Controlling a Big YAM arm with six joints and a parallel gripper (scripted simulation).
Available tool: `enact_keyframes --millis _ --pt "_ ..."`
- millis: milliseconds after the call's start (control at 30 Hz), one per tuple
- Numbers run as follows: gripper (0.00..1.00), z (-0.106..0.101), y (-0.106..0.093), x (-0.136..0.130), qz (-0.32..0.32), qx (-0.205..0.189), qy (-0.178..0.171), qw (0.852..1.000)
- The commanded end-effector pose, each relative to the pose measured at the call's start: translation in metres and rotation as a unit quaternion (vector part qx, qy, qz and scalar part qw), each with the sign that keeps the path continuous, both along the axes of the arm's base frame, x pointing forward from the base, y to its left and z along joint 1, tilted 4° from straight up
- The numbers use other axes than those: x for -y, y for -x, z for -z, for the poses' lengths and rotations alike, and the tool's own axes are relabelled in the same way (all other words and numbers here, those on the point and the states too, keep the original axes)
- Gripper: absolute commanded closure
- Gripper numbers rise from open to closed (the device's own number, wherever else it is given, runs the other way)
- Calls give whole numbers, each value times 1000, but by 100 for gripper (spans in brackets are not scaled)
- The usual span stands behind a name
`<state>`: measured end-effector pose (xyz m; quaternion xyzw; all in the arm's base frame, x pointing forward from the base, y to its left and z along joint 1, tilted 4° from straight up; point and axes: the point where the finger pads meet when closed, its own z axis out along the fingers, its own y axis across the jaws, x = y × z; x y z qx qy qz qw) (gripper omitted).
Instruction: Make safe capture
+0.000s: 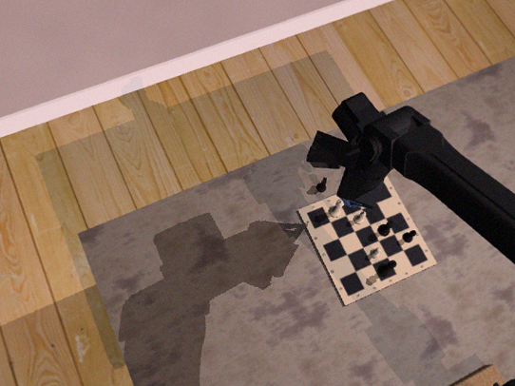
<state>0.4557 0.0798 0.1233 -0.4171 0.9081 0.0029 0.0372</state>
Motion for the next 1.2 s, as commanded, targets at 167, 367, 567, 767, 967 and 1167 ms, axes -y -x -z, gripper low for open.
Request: enact_keyframes --millis 167,367,567,767,967,1167 --pt "0 -33 -22 0 -1 28 -6 1000" --pt "0 -33 -22 0 -1 28 -6 1000" --pt "0 -33 -22 0 -1 28 -6 1000" --pt "0 -33 -22 0 -1 28 -6 1000" --pt "0 -33 -22 0 -1 28 -6 1000" --pt "0 -33 -22 0 -1 28 -6 1000"
